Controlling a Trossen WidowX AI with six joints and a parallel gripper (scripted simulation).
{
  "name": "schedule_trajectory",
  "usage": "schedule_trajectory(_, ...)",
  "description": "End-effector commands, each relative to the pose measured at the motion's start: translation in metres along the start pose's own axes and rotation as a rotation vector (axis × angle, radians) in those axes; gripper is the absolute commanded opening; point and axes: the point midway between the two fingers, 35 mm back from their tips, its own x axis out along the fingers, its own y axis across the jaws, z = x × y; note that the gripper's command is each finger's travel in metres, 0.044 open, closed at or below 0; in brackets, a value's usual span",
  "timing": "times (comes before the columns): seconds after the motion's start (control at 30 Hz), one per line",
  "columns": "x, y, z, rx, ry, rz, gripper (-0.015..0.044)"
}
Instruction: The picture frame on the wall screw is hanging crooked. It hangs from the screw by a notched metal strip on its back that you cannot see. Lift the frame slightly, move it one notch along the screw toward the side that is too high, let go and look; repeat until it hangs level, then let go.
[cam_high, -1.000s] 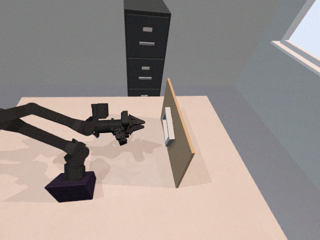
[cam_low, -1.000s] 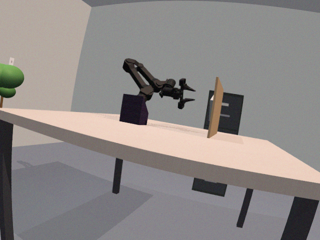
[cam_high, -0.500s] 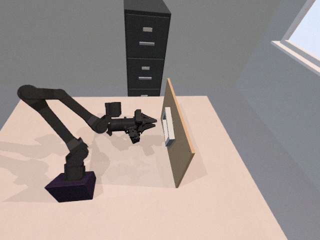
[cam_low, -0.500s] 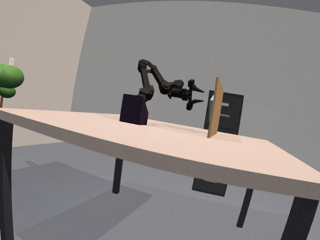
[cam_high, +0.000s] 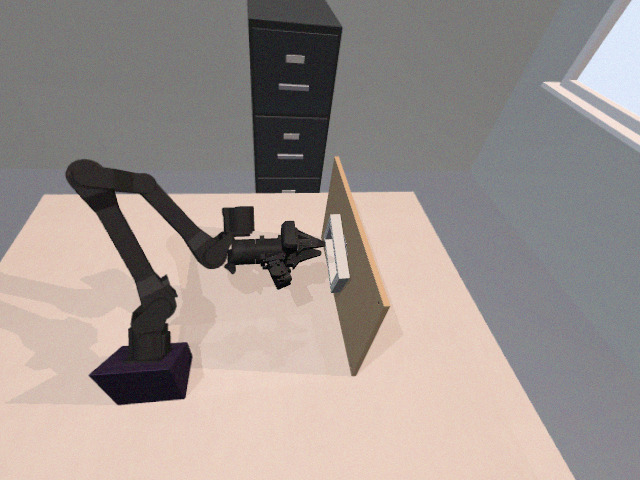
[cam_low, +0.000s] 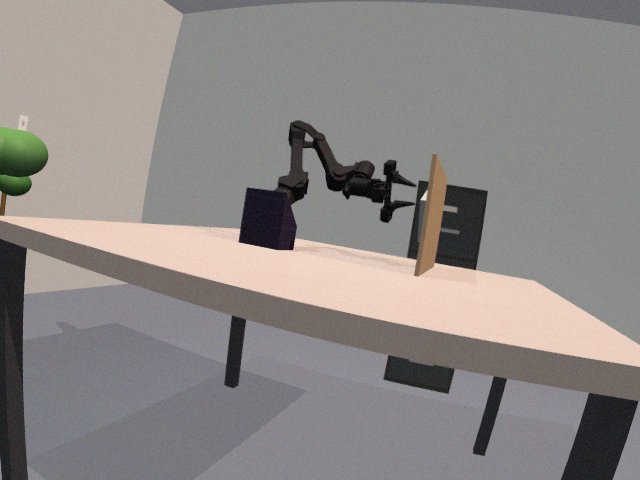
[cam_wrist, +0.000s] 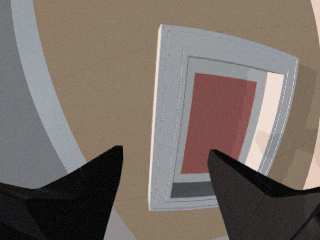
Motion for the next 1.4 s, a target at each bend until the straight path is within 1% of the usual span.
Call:
schedule_trajectory(0.0,0.001,0.0,-0.001,0.002,0.003,-0.002,0.026)
schedule_trajectory(0.2,0.004,0.0,-0.001,0.002,0.003,-0.002,0.026)
schedule_trajectory(0.93,0.04,0.0,-0.001,0.002,0.005,-0.001,0.026)
schedule_trajectory(1.37,0.041,0.0,-0.001,0.002,0.005,-0.001,0.026)
